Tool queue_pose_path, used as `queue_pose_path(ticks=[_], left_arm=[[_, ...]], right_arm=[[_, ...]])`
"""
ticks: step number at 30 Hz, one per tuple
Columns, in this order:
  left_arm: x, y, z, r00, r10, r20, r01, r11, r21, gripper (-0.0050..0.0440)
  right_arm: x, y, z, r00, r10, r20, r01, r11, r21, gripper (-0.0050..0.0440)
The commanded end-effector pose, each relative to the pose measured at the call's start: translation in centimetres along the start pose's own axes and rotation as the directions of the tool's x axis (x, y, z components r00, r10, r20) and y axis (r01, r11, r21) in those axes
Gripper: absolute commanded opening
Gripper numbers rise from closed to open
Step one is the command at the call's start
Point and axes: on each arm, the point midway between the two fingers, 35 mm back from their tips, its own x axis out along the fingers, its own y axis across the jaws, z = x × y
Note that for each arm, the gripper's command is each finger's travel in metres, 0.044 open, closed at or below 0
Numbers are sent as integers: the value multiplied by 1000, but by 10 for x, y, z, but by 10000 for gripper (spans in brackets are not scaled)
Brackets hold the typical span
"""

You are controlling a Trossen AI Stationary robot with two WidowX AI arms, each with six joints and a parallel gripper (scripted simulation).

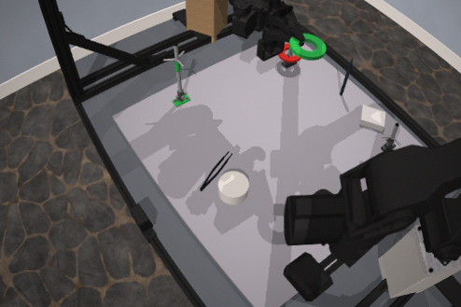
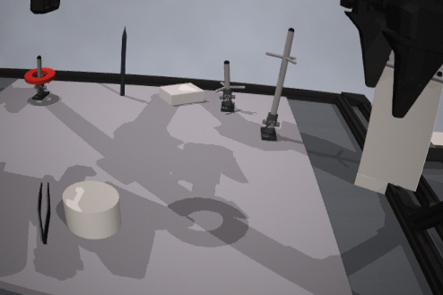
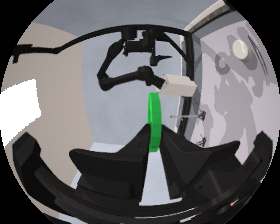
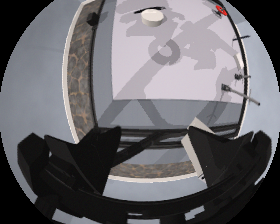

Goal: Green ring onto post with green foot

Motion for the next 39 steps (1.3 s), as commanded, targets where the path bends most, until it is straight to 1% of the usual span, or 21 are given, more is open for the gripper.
queue_pose_path(ticks=[1,3,4,6,10,14,16,17,18,23,27,31,33,34,35,39], left_arm=[[-4,4,2,1000,11,11,-11,1000,2,0],[-4,4,2,1000,11,11,-11,1000,2,0],[-4,4,2,1000,11,11,-11,1000,2,0],[-4,4,2,1000,11,11,-11,1000,2,0],[-4,4,2,1000,11,11,-11,1000,2,0],[-4,4,2,1000,11,11,-11,1000,2,0],[-4,4,2,1000,11,11,-11,1000,2,0],[-4,4,2,1000,11,11,-11,1000,2,0],[-4,4,2,1000,11,11,-11,1000,2,0],[-4,4,2,1000,11,11,-11,1000,2,0],[-4,4,2,1000,11,11,-11,1000,2,0],[-4,4,2,1000,11,11,-11,1000,2,0],[-4,4,2,1000,11,11,-11,1000,2,0],[-4,4,2,1000,11,11,-11,1000,2,0],[-4,4,2,1000,11,11,-11,1000,2,0],[-4,4,2,1000,11,11,-11,1000,2,0]], right_arm=[[5,2,8,1000,15,25,-16,998,57,400],[17,5,30,995,53,81,-68,977,200,400],[22,1,37,995,50,92,-73,962,263,400],[27,2,50,989,73,130,-112,939,325,400],[34,0,74,973,108,204,-188,883,430,400],[38,-5,98,949,136,283,-270,812,517,400],[38,-5,98,949,136,283,-270,812,517,400],[35,0,112,926,170,338,-333,790,515,400],[40,-12,117,925,150,348,-337,745,576,400],[39,-25,146,875,167,454,-448,633,631,400],[35,-39,166,828,170,534,-531,540,652,400],[29,-55,185,774,165,612,-612,446,653,400],[29,-55,185,774,165,612,-612,446,653,400],[21,-55,195,729,183,660,-664,425,615,400],[23,-70,197,725,156,671,-673,369,642,400],[12,-89,210,657,141,741,-744,280,607,400]])
